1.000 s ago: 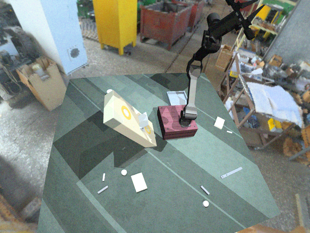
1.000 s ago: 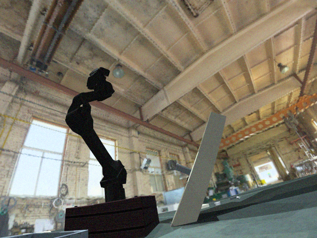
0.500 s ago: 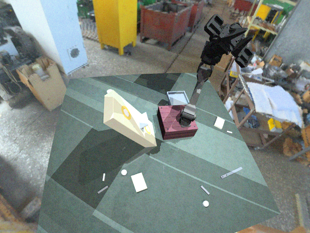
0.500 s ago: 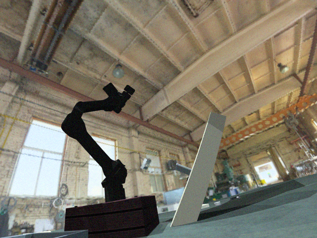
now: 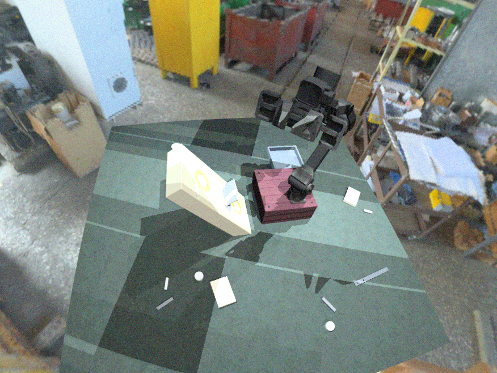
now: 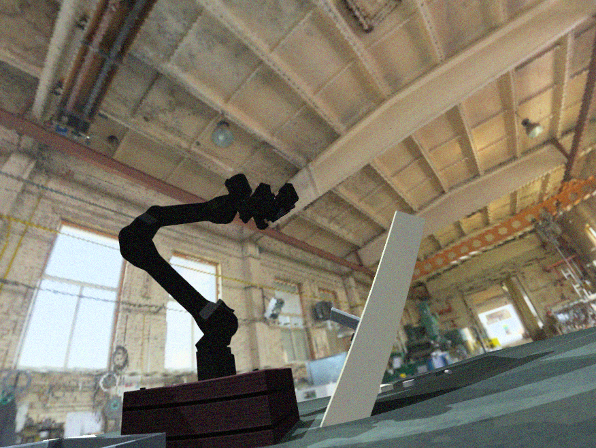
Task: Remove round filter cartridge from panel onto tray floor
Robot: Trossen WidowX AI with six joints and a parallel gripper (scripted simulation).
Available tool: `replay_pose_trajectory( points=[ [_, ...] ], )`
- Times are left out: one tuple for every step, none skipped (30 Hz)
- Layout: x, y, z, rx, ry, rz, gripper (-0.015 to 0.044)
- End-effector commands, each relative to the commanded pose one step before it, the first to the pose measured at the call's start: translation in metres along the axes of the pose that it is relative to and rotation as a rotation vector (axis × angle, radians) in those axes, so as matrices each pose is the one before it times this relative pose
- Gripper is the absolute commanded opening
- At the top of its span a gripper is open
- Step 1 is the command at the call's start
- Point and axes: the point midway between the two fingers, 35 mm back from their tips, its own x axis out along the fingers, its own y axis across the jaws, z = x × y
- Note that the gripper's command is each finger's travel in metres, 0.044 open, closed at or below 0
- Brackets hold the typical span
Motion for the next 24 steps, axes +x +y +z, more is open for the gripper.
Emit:
replay_pose_trajectory(
  points=[
    [0.00181, -0.03957, -0.05213, 0.0886, 0.15076, -0.1636, 0.0112],
    [0.0014, -0.01248, -0.01246, 0.0257, 0.03734, -0.04865, 0.0112],
    [0.00155, -0.01281, -0.0121, 0.0262, 0.03617, -0.04953, 0.0112],
    [0.0017, -0.01312, -0.01173, 0.0268, 0.03502, -0.05034, 0.0112],
    [0.00185, -0.01341, -0.01137, 0.0274, 0.03389, -0.05107, 0.0112],
    [0.002, -0.01366, -0.011, 0.0279, 0.03279, -0.05173, 0.0112],
    [0.00215, -0.0139, -0.01064, 0.0285, 0.03173, -0.05235, 0.0112],
    [0.0023, -0.01411, -0.01028, 0.0291, 0.03069, -0.05288, 0.0112],
    [0.00245, -0.01429, -0.00991, 0.0296, 0.02968, -0.05334, 0.0112],
    [0.0026, -0.01444, -0.00956, 0.0302, 0.0287, -0.05374, 0.0112],
    [0.00275, -0.01456, -0.00921, 0.0307, 0.02777, -0.05408, 0.0112],
    [0.00289, -0.01467, -0.00887, 0.0312, 0.02687, -0.05436, 0.0112],
    [0.00303, -0.01475, -0.00853, 0.0317, 0.02602, -0.0546, 0.0112],
    [0.00317, -0.0148, -0.00821, 0.0322, 0.02522, -0.05478, 0.0112],
    [0.00331, -0.01484, -0.00789, 0.0326, 0.02446, -0.05492, 0.0112],
    [0.00345, -0.01485, -0.00759, 0.033, 0.02375, -0.05501, 0.0112],
    [0.00302, -0.01228, -0.00602, 0.0276, 0.01914, -0.04554, 0.0112],
    [0.00193, -0.00737, -0.00347, 0.0167, 0.01128, -0.02735, 0.0112],
    [0.00068, -0.00246, -0.00113, 0.0056, 0.00373, -0.00912, 0.0112],
    [0.0, 0.0, 0.0, 0.0, 0.0, 0.0, 0.0112],
    [0.0, 0.0, 0.0, 0.0, 0.0, 0.0, 0.0112],
    [0.0, 0.0, 0.0, 0.0, 0.0, 0.0, 0.0112],
    [0.0, 0.0, 0.0, 0.0, 0.0, 0.0, 0.0112],
    [0.0, 0.0, 0.0, 0.0, 0.0, 0.0, 0.0112]
  ],
)
